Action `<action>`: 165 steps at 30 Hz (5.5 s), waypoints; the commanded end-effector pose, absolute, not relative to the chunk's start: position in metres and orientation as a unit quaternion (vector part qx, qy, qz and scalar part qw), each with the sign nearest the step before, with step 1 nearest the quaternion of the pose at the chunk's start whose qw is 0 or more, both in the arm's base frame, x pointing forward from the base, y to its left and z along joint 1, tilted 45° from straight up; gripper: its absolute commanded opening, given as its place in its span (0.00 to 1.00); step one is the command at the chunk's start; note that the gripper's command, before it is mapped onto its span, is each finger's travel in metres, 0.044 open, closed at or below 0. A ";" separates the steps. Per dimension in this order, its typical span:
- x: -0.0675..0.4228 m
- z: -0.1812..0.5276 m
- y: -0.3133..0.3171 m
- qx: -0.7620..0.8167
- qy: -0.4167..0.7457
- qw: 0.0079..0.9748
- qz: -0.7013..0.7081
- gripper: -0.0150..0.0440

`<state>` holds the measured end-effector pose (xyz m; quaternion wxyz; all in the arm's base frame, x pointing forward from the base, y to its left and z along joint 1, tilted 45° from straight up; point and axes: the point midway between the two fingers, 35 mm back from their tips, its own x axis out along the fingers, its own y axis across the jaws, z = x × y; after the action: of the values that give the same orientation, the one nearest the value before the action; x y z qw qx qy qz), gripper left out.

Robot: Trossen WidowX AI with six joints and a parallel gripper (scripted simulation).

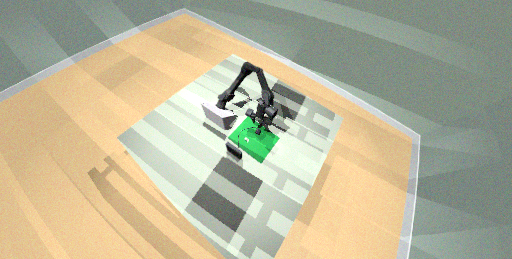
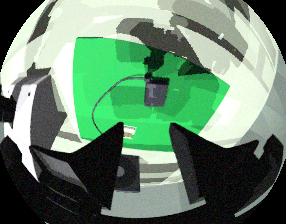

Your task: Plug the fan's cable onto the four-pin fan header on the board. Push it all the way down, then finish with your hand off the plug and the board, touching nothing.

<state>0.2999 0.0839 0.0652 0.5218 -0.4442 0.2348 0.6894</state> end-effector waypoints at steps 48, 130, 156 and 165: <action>0.287 0.006 0.144 -0.445 0.224 0.519 0.695 0.61; 0.287 0.006 0.144 -0.445 0.224 0.519 0.695 0.61; 0.287 0.006 0.144 -0.445 0.224 0.519 0.695 0.61; 0.287 0.006 0.144 -0.445 0.224 0.519 0.695 0.61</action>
<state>0.2951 0.1354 0.0120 0.5296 -0.4506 0.2252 0.6824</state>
